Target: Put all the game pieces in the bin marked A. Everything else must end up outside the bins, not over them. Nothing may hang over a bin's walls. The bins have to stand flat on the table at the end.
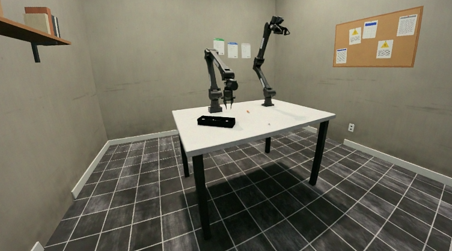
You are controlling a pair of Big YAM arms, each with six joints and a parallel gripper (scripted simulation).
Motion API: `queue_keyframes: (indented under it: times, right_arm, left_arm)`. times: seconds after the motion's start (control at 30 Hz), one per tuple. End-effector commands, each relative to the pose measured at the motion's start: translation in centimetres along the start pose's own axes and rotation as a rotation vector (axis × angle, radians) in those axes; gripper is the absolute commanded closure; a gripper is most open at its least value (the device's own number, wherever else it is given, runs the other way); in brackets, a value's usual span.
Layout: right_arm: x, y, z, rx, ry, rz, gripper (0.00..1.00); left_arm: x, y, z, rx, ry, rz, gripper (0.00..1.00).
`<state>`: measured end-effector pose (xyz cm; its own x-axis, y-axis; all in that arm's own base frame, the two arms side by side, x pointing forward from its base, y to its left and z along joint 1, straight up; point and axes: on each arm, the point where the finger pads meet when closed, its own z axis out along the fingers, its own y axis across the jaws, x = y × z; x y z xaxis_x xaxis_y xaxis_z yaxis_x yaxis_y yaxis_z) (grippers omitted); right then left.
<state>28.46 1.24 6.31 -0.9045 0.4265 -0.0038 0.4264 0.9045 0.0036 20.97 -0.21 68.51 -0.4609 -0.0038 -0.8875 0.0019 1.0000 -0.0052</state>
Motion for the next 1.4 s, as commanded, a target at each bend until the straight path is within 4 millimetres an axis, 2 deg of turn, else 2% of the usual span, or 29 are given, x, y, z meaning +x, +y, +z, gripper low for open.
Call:
queue_keyframes:
  times: [0.0, 0.1, 0.13, 0.33, 0.37, 0.5, 0.53, 1.03, 1.07, 1.1, 1.27, 1.37]
  right_arm:
    - [0.4, 0.1, -0.3, -0.002, -0.009, 0.028, 0.7]
    - [0.4, 0.0, -0.2, -0.001, -0.007, 0.034, 0.7]
    - [0.6, -0.2, 0.4, 0.01, 0.013, 0.036, 0.7]
    - [0.7, 0.0, -0.1, -0.001, -0.006, 0.027, 0.7]
    - [-0.4, 0.4, -0.7, -0.011, -0.023, 0.027, 0.7]
    - [-0.4, 0.4, -0.7, -0.011, -0.023, 0.027, 0.7]
    - [0.8, 0.1, -0.2, -0.002, -0.007, 0.027, 0.7]
    - [0.6, -0.5, 0.0, 0.0, -0.005, 0.027, 0.7]
    - [-0.4, 0.3, -0.7, -0.011, -0.023, 0.027, 0.7]
    - [0.6, -0.5, 0.1, 0.001, -0.003, 0.027, 0.7]
    - [0.3, -0.3, 0.0, 0.0, -0.005, 0.028, 0.7]
    - [0.4, -0.4, 1.8, 0.004, 0.002, 0.028, 0.7]
  left_arm:
    - [-0.6, 0.2, -1.6, -0.004, -0.03, 0.004, 0.0]
    - [-0.6, 0.2, -1.6, -0.004, -0.03, 0.004, 0.0]
    - [-0.6, 0.2, -1.6, -0.004, -0.03, 0.004, 0.0]
    - [-0.6, 0.2, -1.6, -0.004, -0.03, 0.004, 0.0]
    - [-0.6, 0.2, -1.6, -0.004, -0.03, 0.004, 0.0]
    - [-0.6, 0.2, -1.6, -0.004, -0.03, 0.004, 0.0]
    - [-0.6, 0.2, -1.6, -0.004, -0.03, 0.004, 0.0]
    - [-0.6, 0.2, -1.6, -0.004, -0.03, 0.004, 0.0]
    - [-0.6, 0.2, -1.6, -0.004, -0.03, 0.004, 0.0]
    - [-0.6, 0.2, -1.6, -0.004, -0.03, 0.004, 0.0]
    - [-0.6, 0.2, -1.6, -0.004, -0.03, 0.004, 0.0]
    - [-0.6, 0.2, -1.6, -0.004, -0.03, 0.004, 0.0]
